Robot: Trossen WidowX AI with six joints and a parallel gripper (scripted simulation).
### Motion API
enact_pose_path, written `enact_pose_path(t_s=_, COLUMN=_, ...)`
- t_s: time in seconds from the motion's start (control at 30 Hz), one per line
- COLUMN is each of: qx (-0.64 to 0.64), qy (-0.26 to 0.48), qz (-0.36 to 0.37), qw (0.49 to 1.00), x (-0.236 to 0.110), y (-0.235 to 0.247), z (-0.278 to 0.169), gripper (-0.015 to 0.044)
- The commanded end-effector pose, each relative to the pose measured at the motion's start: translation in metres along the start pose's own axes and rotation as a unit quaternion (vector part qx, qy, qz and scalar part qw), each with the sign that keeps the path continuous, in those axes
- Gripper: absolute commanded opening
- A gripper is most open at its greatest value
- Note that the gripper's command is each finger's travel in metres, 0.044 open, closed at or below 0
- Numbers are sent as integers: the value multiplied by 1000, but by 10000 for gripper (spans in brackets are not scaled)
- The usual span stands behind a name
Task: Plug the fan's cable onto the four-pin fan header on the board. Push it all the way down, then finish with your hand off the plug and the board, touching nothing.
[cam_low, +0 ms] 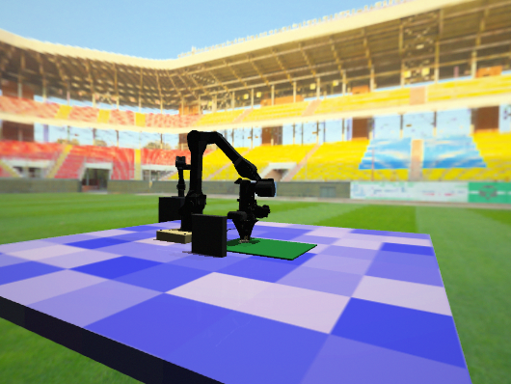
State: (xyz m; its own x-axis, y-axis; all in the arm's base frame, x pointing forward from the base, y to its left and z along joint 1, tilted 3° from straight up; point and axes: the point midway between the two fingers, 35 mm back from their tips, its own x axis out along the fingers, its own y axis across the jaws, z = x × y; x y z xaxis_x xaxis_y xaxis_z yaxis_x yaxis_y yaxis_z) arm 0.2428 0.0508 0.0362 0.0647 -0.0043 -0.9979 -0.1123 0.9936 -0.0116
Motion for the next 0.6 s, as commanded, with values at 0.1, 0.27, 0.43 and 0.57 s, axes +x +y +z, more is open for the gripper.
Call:
enact_pose_path(t_s=0.1, qx=-11, qy=2, qz=28, qw=1000, x=-1, y=16, z=-2, gripper=32)
enact_pose_path(t_s=0.27, qx=-11, qy=2, qz=28, qw=1000, x=-1, y=16, z=-2, gripper=0)
enact_pose_path(t_s=0.43, qx=-11, qy=2, qz=28, qw=1000, x=-1, y=16, z=-2, gripper=0)
enact_pose_path(t_s=0.57, qx=-11, qy=2, qz=28, qw=1000, x=-1, y=16, z=-2, gripper=0)
